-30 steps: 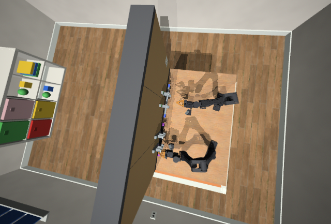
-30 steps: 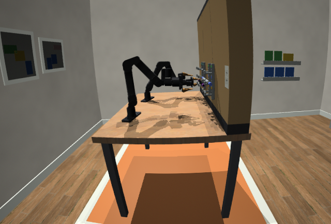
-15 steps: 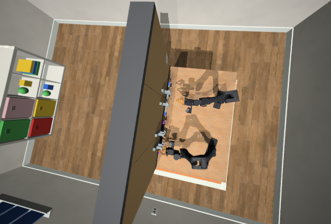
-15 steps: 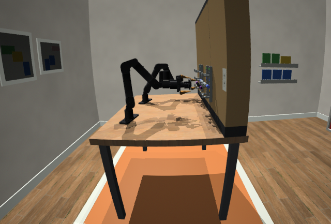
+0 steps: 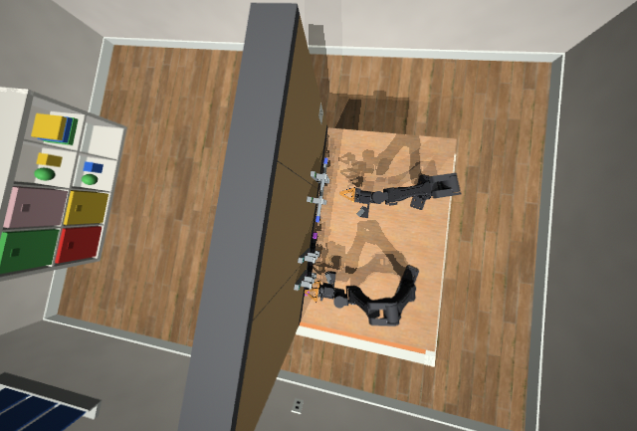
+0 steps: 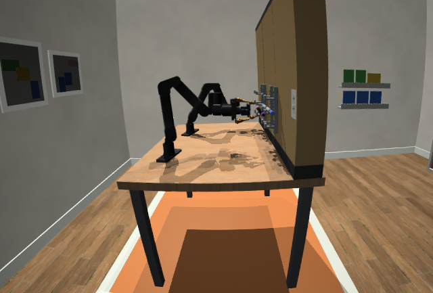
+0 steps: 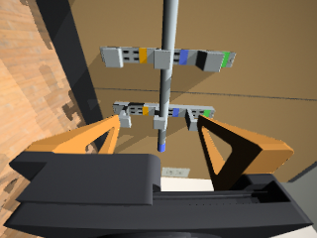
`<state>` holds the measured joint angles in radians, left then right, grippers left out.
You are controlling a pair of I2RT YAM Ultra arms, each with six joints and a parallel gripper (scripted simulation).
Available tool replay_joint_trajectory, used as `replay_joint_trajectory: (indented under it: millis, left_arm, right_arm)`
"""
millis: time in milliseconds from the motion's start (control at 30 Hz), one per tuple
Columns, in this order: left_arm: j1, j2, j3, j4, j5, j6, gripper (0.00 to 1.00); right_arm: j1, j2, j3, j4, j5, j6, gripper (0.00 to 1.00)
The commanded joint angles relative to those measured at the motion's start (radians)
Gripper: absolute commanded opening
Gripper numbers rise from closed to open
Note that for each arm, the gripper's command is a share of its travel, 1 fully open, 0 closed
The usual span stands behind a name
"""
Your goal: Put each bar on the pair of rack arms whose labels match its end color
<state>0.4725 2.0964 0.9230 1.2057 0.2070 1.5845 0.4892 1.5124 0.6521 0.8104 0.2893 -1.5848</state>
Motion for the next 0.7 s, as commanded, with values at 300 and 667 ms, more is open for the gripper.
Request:
replay_joint_trajectory:
  millis: [300,667]
  left_arm:
    - [0.007,0.002,-0.088,0.061,0.01,-0.014,1.0]
    - [0.018,-0.017,-0.146,0.101,0.021,-0.014,1.0]
  right_arm:
    - [-0.01,-0.036,-0.006,0.021,-0.005,0.013,1.0]
    - [-0.01,-0.036,-0.006,0.021,-0.005,0.013,1.0]
